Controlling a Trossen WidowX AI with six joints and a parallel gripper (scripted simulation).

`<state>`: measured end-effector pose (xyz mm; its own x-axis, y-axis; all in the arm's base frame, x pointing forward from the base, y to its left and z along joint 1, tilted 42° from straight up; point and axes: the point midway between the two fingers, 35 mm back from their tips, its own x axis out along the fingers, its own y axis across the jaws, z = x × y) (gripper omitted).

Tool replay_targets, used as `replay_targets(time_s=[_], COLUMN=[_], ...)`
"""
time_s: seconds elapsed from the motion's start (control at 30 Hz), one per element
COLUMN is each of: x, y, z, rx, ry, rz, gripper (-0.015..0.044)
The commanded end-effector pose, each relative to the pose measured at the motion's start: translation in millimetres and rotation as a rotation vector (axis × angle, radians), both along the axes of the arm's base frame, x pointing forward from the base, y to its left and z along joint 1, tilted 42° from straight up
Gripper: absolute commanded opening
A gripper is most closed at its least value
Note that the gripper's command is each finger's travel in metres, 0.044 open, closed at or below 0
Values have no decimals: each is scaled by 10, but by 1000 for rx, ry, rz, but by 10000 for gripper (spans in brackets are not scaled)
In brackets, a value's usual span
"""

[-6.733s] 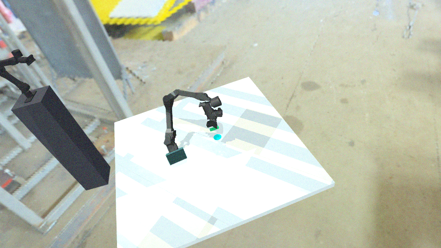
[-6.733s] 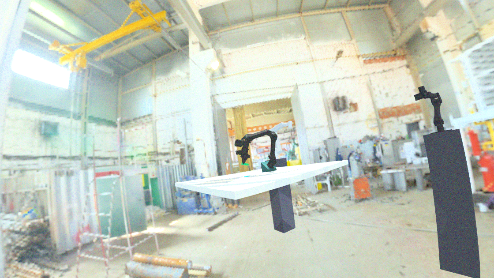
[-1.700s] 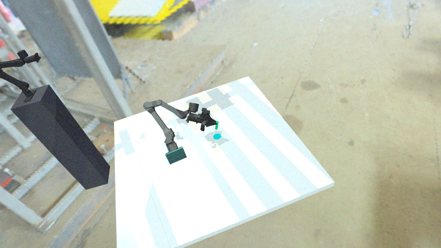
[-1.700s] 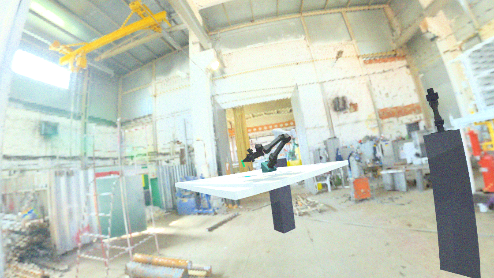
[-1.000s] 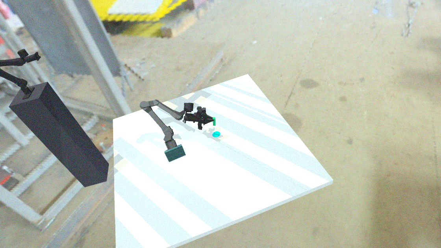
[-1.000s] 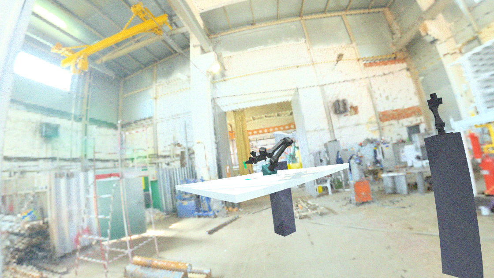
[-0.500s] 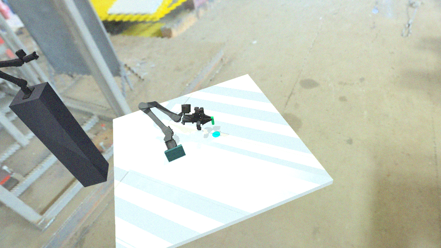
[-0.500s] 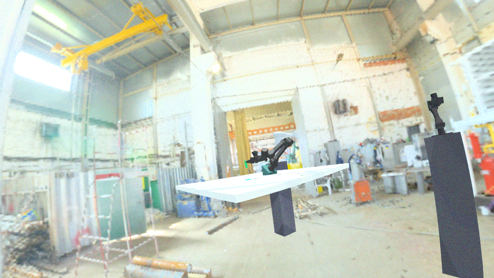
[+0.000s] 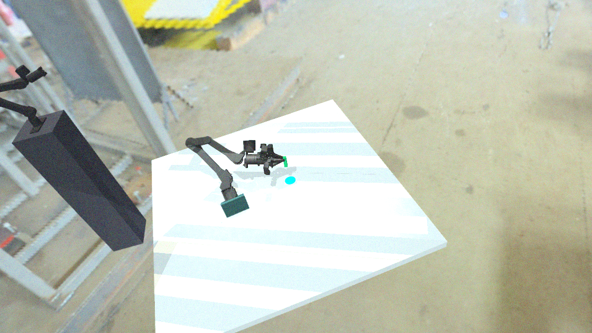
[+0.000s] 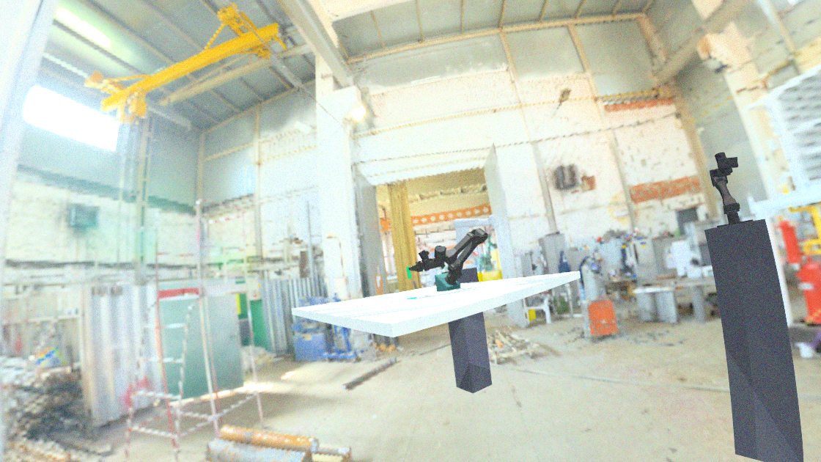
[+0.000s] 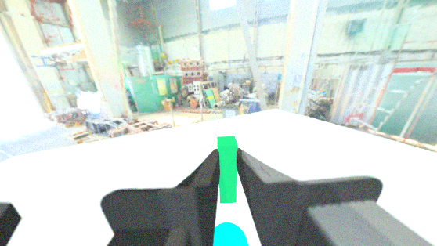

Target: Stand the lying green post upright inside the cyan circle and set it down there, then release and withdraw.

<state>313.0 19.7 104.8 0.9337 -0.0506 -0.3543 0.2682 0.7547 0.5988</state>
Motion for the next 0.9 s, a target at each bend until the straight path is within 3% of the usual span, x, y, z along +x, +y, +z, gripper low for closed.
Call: replay_targets(time_s=[0.0,0.87], x=[6,-71], y=[31,457], z=[-43,-534], rx=[4,7], ry=[1,6], rz=[-5,-5], gripper=[23,23])
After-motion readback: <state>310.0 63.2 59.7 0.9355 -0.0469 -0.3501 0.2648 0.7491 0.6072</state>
